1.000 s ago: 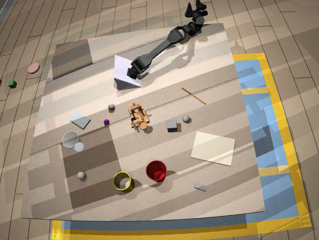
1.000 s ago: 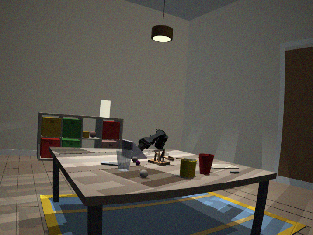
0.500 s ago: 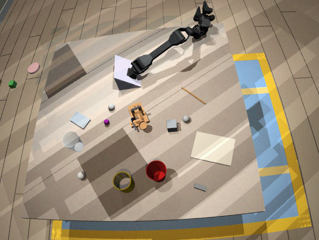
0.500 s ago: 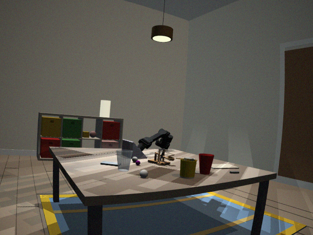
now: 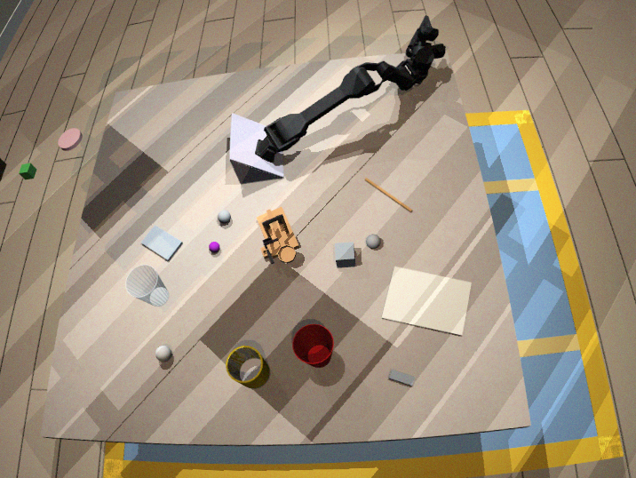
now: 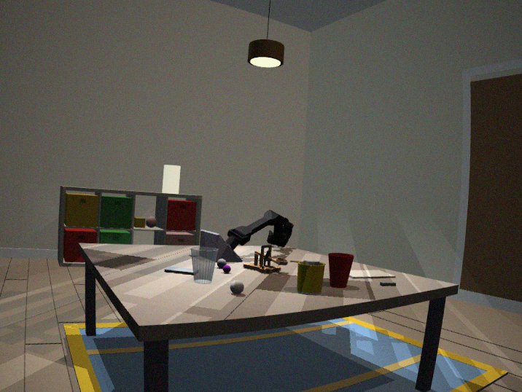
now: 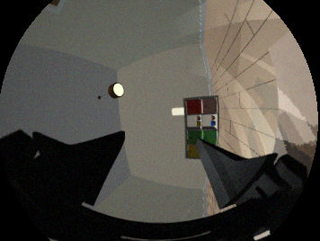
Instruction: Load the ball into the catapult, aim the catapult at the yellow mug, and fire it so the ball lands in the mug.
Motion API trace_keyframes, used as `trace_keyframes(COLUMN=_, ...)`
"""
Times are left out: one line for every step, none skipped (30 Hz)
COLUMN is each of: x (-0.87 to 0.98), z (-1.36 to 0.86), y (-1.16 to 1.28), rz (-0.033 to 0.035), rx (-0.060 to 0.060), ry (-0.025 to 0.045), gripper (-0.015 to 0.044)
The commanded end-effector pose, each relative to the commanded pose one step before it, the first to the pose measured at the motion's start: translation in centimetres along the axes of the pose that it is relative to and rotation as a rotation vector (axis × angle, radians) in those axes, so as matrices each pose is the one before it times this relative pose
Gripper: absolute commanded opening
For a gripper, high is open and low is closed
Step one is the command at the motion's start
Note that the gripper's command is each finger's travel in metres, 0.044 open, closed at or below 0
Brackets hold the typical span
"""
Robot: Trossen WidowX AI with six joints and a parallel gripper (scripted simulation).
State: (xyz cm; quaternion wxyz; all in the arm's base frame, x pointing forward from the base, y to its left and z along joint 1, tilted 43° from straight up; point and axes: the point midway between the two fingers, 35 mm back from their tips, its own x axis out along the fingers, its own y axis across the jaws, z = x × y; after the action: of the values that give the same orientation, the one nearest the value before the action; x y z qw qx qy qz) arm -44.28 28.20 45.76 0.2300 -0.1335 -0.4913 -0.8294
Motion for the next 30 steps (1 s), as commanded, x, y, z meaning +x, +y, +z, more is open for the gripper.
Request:
trace_keyframes(x=-1.044, z=1.410, y=0.756, rz=-0.02010, rx=-0.0599, ry=-0.04598, gripper=0.0440)
trace_keyframes(x=-0.254, z=0.356, y=0.110, rz=-0.00567, rx=-0.0134, ry=-0.01051, gripper=0.0440)
trace_keyframes(x=-0.253, z=0.357, y=0.105, rz=-0.00579, rx=-0.0134, ry=-0.01045, gripper=0.0440)
trace_keyframes(x=-0.252, z=0.358, y=0.101, rz=-0.00590, rx=-0.0135, ry=-0.01040, gripper=0.0440)
trace_keyframes(x=-0.252, z=0.359, y=0.096, rz=-0.00602, rx=-0.0135, ry=-0.01034, gripper=0.0440)
trace_keyframes(x=-0.251, z=0.360, y=0.092, rz=-0.00613, rx=-0.0135, ry=-0.01029, gripper=0.0440)
trace_keyframes(x=-0.251, z=0.360, y=0.087, rz=-0.00625, rx=-0.0135, ry=-0.01023, gripper=0.0440)
trace_keyframes(x=-0.250, z=0.361, y=0.082, rz=-0.00636, rx=-0.0136, ry=-0.01017, gripper=0.0440)
trace_keyframes(x=-0.252, z=0.365, y=0.079, rz=-0.00649, rx=-0.0136, ry=-0.01015, gripper=0.0440)
trace_keyframes(x=-0.259, z=0.374, y=0.077, rz=-0.00663, rx=-0.0135, ry=-0.01019, gripper=0.0440)
trace_keyframes(x=-0.251, z=0.358, y=0.070, rz=-0.00607, rx=-0.0118, ry=-0.00929, gripper=0.0440)
trace_keyframes(x=-0.267, z=0.375, y=0.073, rz=-0.00583, rx=-0.0105, ry=-0.00904, gripper=0.0440)
trace_keyframes(x=-0.313, z=0.435, y=0.084, rz=-0.00632, rx=-0.0107, ry=-0.00992, gripper=0.0440)
trace_keyframes(x=-0.397, z=0.546, y=0.104, rz=-0.00749, rx=-0.0119, ry=-0.01188, gripper=0.0440)
trace_keyframes(x=-0.458, z=0.627, y=0.118, rz=-0.00834, rx=-0.0128, ry=-0.01327, gripper=0.0440)
trace_keyframes(x=-0.534, z=0.730, y=0.135, rz=-0.00968, rx=-0.0145, ry=-0.01532, gripper=0.0440)
trace_keyframes(x=-0.549, z=0.753, y=0.135, rz=-0.01004, rx=-0.0150, ry=-0.01573, gripper=0.0440)
trace_keyframes(x=-0.546, z=0.751, y=0.130, rz=-0.01012, rx=-0.0150, ry=-0.01566, gripper=0.0440)
trace_keyframes(x=-0.542, z=0.749, y=0.126, rz=-0.01019, rx=-0.0150, ry=-0.01559, gripper=0.0440)
trace_keyframes(x=-0.539, z=0.748, y=0.121, rz=-0.01026, rx=-0.0151, ry=-0.01553, gripper=0.0440)
trace_keyframes(x=-0.536, z=0.746, y=0.116, rz=-0.01033, rx=-0.0151, ry=-0.01546, gripper=0.0440)
trace_keyframes(x=-0.532, z=0.744, y=0.111, rz=-0.01041, rx=-0.0151, ry=-0.01539, gripper=0.0440)
trace_keyframes(x=-0.529, z=0.741, y=0.104, rz=-0.01049, rx=-0.0152, ry=-0.01533, gripper=0.0440)
trace_keyframes(x=-0.526, z=0.737, y=0.094, rz=-0.01063, rx=-0.0153, ry=-0.01526, gripper=0.0440)
trace_keyframes(x=-0.562, z=0.772, y=-0.020, rz=-0.01284, rx=-0.0178, ry=-0.01618, gripper=0.0440)
trace_keyframes(x=-0.602, z=0.830, y=-0.029, rz=-0.01397, rx=-0.0192, ry=-0.01734, gripper=0.0440)
trace_keyframes(x=-0.598, z=0.829, y=-0.038, rz=-0.01410, rx=-0.0193, ry=-0.01722, gripper=0.0440)
trace_keyframes(x=-0.594, z=0.827, y=-0.047, rz=-0.01424, rx=-0.0193, ry=-0.01711, gripper=0.0440)
trace_keyframes(x=-0.591, z=0.825, y=-0.055, rz=-0.01437, rx=-0.0193, ry=-0.01699, gripper=0.0440)
trace_keyframes(x=-0.587, z=0.823, y=-0.064, rz=-0.01450, rx=-0.0193, ry=-0.01687, gripper=0.0440)
